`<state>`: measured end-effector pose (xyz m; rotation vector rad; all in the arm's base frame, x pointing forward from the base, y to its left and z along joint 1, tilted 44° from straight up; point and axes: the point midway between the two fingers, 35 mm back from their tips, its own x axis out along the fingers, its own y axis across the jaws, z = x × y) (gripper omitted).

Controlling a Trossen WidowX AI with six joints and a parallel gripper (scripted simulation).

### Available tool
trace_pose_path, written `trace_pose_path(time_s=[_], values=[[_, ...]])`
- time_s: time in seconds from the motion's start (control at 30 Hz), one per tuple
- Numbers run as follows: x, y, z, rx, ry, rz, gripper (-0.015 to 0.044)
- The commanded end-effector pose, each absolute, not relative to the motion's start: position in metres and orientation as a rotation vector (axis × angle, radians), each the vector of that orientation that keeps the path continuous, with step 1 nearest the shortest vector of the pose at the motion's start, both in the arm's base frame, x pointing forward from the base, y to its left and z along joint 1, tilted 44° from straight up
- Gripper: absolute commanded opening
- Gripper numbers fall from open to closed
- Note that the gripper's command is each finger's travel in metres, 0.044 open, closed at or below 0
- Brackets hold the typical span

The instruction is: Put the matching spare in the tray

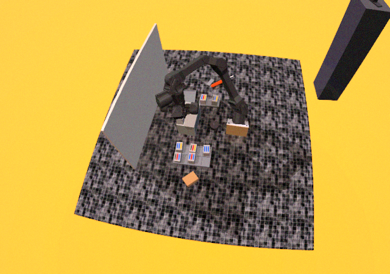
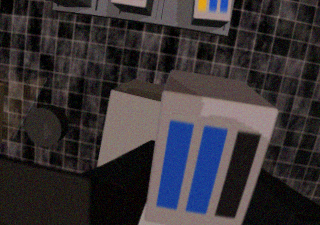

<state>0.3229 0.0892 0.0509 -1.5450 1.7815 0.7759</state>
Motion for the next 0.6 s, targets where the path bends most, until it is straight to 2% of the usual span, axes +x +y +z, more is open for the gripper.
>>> trace_pose_path(time_s=[0.0,0.57], values=[[0.333,0.067,0.071,-1.548,1.767,0.753,0.0],[0.342,-0.045,0.155,-1.585,1.806,0.696,0.0]])
